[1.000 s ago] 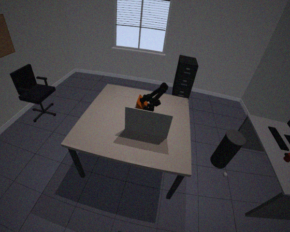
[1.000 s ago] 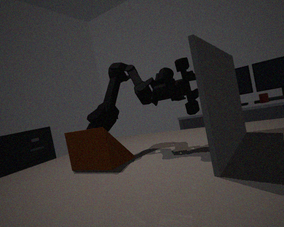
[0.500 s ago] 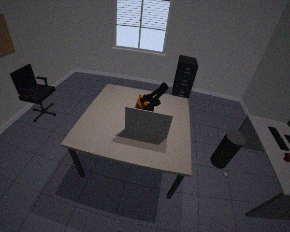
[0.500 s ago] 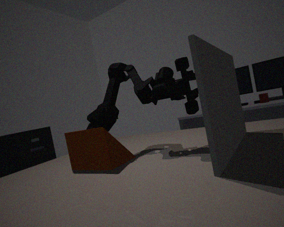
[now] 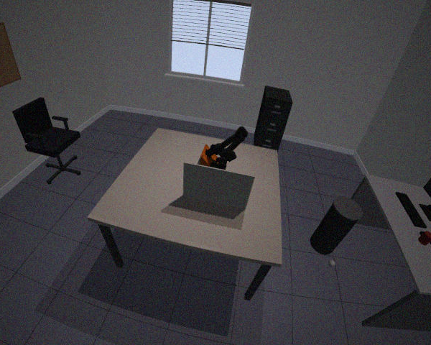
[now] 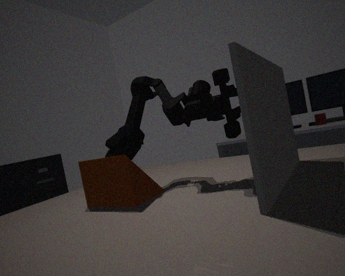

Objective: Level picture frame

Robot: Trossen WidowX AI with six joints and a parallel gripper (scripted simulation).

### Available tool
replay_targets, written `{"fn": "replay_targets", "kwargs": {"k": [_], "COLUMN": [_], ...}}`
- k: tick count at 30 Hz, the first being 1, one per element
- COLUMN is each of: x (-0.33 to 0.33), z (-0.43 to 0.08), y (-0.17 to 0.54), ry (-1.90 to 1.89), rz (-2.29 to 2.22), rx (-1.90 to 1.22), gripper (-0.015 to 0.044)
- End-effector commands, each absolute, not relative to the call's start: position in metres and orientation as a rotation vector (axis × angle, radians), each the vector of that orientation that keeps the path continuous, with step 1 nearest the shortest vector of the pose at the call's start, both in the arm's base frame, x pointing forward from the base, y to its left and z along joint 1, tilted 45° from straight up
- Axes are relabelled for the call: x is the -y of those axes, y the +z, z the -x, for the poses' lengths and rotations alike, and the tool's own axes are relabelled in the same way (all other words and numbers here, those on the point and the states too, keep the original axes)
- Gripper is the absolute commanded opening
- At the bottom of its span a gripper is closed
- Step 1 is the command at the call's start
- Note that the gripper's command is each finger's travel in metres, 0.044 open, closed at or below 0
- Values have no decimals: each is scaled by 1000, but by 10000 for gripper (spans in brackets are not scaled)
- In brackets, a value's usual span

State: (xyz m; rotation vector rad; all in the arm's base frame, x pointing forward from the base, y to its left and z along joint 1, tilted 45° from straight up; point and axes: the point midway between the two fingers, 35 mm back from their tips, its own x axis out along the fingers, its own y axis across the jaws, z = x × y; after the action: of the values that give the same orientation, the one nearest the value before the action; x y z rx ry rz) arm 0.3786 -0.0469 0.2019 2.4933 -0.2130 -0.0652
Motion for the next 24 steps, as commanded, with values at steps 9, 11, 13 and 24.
{"fn": "replay_targets", "kwargs": {"k": [9, 11, 13, 24], "x": [53, 53, 54, 55], "z": [-378, -378, -378, -378], "y": [208, 208, 208, 209], "ry": [-55, -55, -55, -55], "rz": [-2495, -2495, -2495, -2494], "rx": [239, 239, 239, 239], "gripper": [0, 0, 0, 0]}}
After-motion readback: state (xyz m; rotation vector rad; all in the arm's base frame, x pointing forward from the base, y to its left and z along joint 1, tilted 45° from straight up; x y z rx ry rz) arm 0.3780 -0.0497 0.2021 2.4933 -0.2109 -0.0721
